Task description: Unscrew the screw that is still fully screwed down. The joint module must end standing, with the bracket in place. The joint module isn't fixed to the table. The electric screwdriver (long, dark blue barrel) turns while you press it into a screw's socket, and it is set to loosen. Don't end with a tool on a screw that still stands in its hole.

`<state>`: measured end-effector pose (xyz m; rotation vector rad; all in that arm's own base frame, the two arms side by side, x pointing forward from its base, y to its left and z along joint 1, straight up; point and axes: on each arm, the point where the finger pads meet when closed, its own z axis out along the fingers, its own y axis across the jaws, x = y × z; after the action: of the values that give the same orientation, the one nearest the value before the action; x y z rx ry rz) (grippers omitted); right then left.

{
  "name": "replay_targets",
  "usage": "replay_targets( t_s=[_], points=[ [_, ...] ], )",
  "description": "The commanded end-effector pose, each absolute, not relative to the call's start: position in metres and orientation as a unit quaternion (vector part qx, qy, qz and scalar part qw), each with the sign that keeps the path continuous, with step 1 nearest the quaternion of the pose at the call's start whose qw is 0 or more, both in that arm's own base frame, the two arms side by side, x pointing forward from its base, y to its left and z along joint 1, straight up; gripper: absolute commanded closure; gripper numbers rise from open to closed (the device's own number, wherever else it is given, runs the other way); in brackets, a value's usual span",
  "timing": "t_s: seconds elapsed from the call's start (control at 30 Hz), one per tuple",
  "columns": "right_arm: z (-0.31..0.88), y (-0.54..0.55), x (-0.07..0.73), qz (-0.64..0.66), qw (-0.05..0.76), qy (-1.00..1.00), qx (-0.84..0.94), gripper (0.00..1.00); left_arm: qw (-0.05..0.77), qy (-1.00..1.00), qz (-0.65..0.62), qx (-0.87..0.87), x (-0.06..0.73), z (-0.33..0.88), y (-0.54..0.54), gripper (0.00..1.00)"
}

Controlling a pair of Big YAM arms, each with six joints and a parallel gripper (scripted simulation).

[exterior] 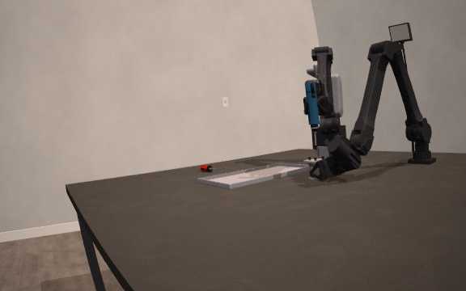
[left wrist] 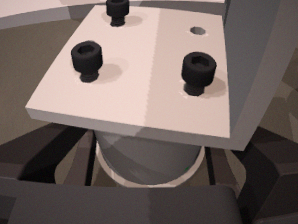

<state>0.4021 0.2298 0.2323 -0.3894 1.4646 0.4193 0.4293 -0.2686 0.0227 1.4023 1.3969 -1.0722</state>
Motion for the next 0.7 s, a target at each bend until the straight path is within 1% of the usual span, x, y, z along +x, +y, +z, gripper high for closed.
replay_targets(
  t_s=[0.0, 0.67],
  points=[
    [0.284, 0.232, 0.422, 0.191, 0.741, 0.622, -0.162, 0.58, 0.44, 0.554, -0.425, 0.565, 0.437, 0.03, -0.271, 0.41],
    [0.295, 0.232, 0.422, 0.192, 0.739, 0.624, -0.163, 0.58, 0.44, 0.554, -0.425, 0.565, 0.437, 0.03, -0.271, 0.41]
  ],
)
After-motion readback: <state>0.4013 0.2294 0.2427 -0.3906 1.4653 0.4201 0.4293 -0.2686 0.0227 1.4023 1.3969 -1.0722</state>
